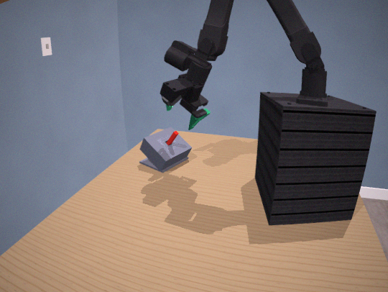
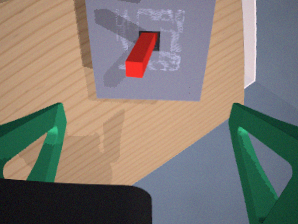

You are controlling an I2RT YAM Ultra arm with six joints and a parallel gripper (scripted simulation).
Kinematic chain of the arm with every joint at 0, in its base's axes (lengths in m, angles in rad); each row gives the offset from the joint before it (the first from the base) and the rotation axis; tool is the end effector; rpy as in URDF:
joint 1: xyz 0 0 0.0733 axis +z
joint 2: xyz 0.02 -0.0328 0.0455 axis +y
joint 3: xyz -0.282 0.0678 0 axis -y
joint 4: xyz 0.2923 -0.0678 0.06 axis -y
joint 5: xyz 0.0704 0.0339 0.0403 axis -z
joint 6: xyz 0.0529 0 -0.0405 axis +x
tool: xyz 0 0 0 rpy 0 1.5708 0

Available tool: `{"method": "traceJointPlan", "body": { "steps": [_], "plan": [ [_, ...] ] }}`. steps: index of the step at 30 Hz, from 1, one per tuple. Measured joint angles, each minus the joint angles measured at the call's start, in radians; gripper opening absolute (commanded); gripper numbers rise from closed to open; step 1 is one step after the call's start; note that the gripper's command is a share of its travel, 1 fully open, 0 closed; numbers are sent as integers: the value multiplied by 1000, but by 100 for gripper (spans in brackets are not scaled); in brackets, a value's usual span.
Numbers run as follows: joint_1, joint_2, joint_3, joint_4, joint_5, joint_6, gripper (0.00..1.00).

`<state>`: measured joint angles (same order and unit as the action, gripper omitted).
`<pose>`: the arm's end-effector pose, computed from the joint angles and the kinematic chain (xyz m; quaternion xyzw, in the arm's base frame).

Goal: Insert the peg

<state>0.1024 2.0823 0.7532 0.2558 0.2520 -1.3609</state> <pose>0.3436 0.0231 -0.0117 -0.6194 0.7361 -0.2422 0.1258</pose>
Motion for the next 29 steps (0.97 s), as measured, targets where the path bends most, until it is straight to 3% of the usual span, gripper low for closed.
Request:
{"method": "traceJointPlan", "body": {
  "steps": [7,14,29],
  "plan": [
    [13,-92,-64,-26,4,11,100],
    [17,-137,-95,-36,5,18,100],
    [18,-147,-107,-42,6,20,100]
  ]
}}
